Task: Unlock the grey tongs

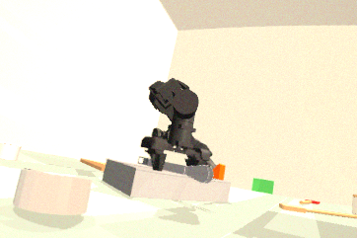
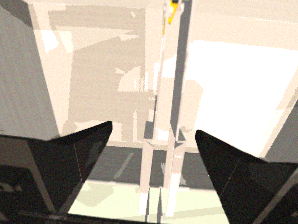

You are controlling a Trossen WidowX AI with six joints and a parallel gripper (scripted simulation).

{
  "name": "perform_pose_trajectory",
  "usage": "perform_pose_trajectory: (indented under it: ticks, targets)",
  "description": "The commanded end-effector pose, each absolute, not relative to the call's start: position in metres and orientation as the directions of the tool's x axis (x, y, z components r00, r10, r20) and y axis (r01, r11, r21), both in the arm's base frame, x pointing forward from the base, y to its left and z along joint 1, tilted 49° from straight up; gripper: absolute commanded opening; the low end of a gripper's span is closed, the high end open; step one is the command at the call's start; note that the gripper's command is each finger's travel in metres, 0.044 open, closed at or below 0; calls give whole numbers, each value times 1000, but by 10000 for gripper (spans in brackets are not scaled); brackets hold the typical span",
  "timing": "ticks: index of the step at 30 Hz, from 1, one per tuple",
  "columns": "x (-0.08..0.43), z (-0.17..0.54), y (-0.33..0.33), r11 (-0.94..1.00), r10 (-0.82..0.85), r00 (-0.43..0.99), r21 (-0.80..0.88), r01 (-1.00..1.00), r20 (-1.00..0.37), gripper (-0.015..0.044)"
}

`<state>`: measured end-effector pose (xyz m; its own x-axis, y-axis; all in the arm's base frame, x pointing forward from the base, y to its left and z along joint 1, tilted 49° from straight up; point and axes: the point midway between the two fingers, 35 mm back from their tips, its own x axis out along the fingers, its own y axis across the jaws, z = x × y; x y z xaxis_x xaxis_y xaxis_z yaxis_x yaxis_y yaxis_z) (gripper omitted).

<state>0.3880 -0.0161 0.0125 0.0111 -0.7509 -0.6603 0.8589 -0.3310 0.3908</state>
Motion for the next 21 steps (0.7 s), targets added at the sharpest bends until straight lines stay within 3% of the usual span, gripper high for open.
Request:
perform_pose_trajectory:
  ticks: [1, 11, 21]
  targets:
    - [388, 13, -15, -330, -751, 12, 391, 859, -660, 387]
    - [388, 13, -15, -330, -751, 12, 391, 859, -660, 125]
    - [388, 13, -15, -330, -751, 12, 391, 859, -660, 58]
